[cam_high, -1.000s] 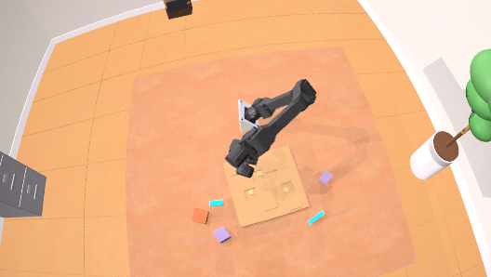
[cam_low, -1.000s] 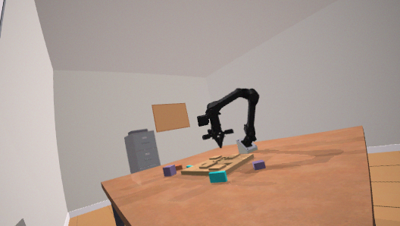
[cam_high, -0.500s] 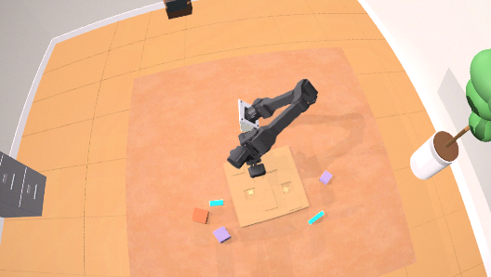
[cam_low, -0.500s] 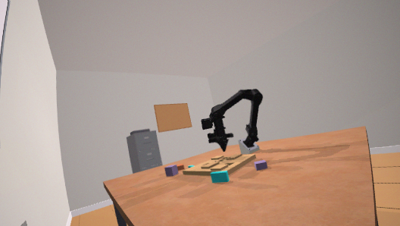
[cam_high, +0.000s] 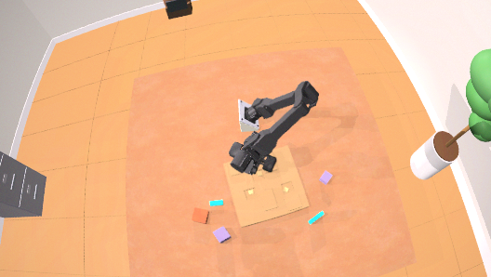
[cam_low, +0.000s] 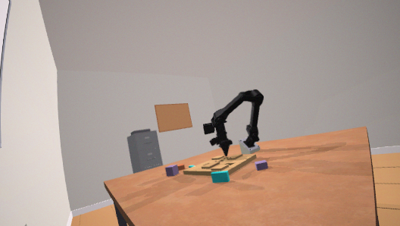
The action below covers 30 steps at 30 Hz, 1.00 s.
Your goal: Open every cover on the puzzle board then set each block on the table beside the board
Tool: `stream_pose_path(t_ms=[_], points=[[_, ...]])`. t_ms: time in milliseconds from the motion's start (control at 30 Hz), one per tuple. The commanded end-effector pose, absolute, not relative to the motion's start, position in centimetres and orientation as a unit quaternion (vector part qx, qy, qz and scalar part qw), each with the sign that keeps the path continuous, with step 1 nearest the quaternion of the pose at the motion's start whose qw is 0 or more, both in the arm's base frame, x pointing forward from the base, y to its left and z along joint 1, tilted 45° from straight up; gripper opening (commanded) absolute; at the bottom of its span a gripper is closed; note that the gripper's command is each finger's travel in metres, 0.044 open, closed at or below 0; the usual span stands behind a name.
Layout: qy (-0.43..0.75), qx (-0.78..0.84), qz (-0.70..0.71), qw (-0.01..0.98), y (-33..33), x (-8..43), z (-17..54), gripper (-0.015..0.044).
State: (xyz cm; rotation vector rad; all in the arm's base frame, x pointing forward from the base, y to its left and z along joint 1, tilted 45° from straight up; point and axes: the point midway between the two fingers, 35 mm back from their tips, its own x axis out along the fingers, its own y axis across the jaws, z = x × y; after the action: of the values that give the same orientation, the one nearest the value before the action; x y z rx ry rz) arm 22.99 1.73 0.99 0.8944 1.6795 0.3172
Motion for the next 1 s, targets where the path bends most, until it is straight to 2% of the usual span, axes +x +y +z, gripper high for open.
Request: stream_pose_path(t_ms=[0,967], points=[[0.713,0.374,0.150,0.574,2.07,22.79,0.73,0.0000],[0.713,0.374,0.150,0.574,2.57,22.60,-0.24,0.0000]])
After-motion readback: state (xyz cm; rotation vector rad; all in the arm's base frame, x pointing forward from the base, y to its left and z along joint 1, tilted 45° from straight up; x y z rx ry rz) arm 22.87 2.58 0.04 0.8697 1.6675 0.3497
